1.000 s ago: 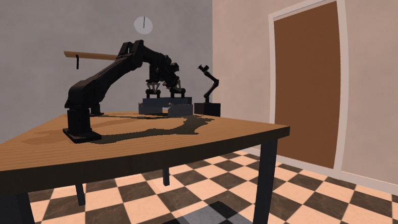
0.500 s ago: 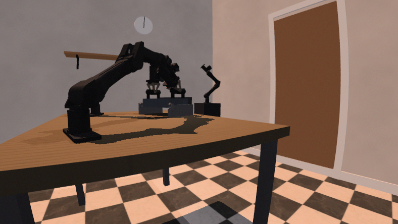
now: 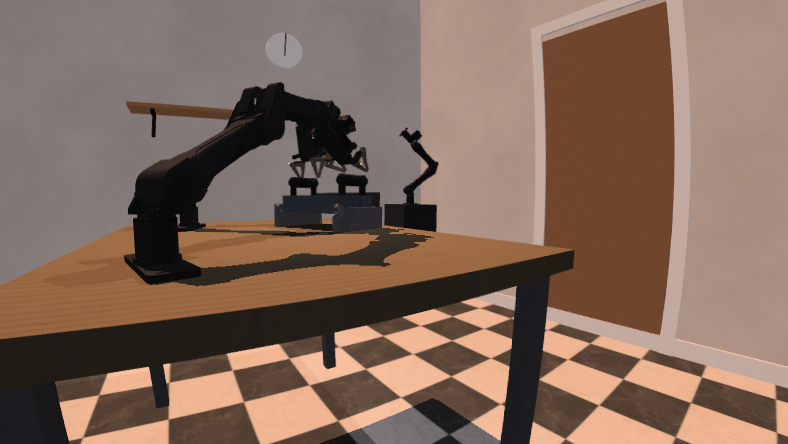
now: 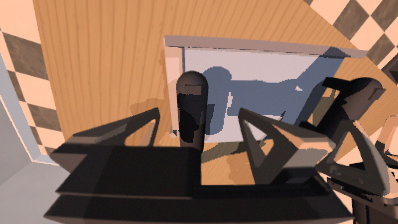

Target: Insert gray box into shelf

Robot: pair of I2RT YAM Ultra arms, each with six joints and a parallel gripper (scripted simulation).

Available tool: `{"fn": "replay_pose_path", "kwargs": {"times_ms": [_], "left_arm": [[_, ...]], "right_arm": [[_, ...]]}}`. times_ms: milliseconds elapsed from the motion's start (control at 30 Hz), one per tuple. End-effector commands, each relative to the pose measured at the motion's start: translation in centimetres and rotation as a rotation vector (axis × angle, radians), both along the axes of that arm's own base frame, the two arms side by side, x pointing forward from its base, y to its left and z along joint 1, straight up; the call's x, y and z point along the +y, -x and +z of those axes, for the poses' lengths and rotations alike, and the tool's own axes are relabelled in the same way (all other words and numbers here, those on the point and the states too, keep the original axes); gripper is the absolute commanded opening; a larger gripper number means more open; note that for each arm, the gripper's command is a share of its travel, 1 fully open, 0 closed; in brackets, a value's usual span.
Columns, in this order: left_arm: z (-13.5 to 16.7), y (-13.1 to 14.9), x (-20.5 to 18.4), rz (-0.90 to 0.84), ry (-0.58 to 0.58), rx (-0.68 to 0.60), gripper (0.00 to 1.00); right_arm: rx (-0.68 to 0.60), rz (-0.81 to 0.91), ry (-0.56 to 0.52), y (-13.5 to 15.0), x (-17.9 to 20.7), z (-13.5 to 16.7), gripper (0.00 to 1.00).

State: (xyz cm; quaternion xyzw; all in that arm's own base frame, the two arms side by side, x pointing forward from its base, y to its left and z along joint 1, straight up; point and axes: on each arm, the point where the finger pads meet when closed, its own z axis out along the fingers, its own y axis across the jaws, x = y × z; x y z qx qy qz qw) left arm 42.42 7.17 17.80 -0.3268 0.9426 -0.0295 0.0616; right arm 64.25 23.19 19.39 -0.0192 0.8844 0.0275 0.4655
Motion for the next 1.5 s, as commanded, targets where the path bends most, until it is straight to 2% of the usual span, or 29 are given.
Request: {"fn": "replay_pose_path", "kwargs": {"times_ms": [0, 100, 133, 200, 233, 333, 367, 400, 433, 500, 533, 567, 600, 667, 700, 800, 933, 1100, 1467], "left_arm": [[1.8, -1.3, 0.5, 0.008, -0.020, -0.078, 1.00], [1.8, -1.3, 0.5, 0.008, -0.020, -0.078, 1.00], [1.3, -0.6, 0.8, 0.005, -0.010, -0.026, 1.00], [2.7, -1.2, 0.8, 0.001, -0.018, -0.073, 1.00], [4.3, 0.0, 0.4, 0.005, -0.018, -0.097, 1.00], [6.1, 0.2, 0.6, 0.010, -0.025, -0.144, 1.00], [4.5, -2.3, 0.7, -0.006, -0.031, -0.141, 1.00], [4.8, 2.1, 0.2, 0.024, -0.006, -0.083, 1.00], [6.5, 0.3, 0.3, 0.000, -0.033, -0.154, 1.00], [6.5, 0.3, 0.3, 0.000, -0.033, -0.154, 1.00], [6.5, 0.5, 0.3, 0.001, -0.029, -0.152, 1.00], [7.4, 0.6, 0.6, 0.008, -0.034, -0.175, 1.00], [6.6, -0.8, 0.2, 0.004, -0.036, -0.188, 1.00], [6.0, -0.4, 0.1, 0.003, -0.031, -0.161, 1.00], [6.4, -0.5, 0.1, 0.003, -0.033, -0.172, 1.00], [6.4, -0.5, 0.1, 0.003, -0.034, -0.173, 1.00], [6.4, -0.5, 0.1, 0.003, -0.034, -0.173, 1.00], [6.4, -0.5, 0.1, 0.003, -0.034, -0.173, 1.00], [6.4, -0.5, 0.1, 0.003, -0.034, -0.173, 1.00]], "right_arm": [[-0.033, 0.002, -0.012, -0.2, 0.2, 1.7, 1.00], [-0.033, 0.002, -0.012, -0.2, 0.2, 1.7, 1.00], [-0.033, 0.002, -0.012, -0.2, 0.2, 1.7, 1.00], [-0.033, 0.002, -0.012, -0.2, 0.2, 1.7, 1.00], [-0.033, 0.002, -0.012, -0.2, 0.2, 1.7, 1.00], [-0.030, 0.002, -0.010, -0.3, 0.2, 1.4, 1.00], [-0.151, 0.001, -0.069, 0.0, 0.7, 7.1, 1.00], [-0.106, 0.001, -0.048, 0.1, 0.7, 4.9, 1.00], [-0.068, 0.007, -0.023, 0.6, 0.5, 4.1, 1.00], [-0.068, 0.007, -0.023, 0.6, 0.5, 4.1, 1.00], [-0.103, -0.003, -0.046, 0.7, 0.4, 5.2, 1.00], [-0.100, -0.002, -0.044, 1.2, 0.4, 5.3, 1.00], [0.003, 0.004, 0.001, 0.5, 0.3, 0.8, 1.00], [0.015, -0.001, 0.007, 0.3, 0.0, -0.1, 1.00], [-0.003, -0.001, -0.001, 0.3, 0.0, 1.0, 1.00], [-0.004, 0.002, -0.001, 0.4, 0.1, 1.0, 1.00], [-0.053, 0.002, -0.023, 0.8, -0.1, 4.4, 1.00], [-0.014, 0.002, -0.006, 0.6, 0.1, 2.0, 1.00], [-0.024, 0.002, -0.010, 0.5, 0.1, 2.5, 1.00]]}}
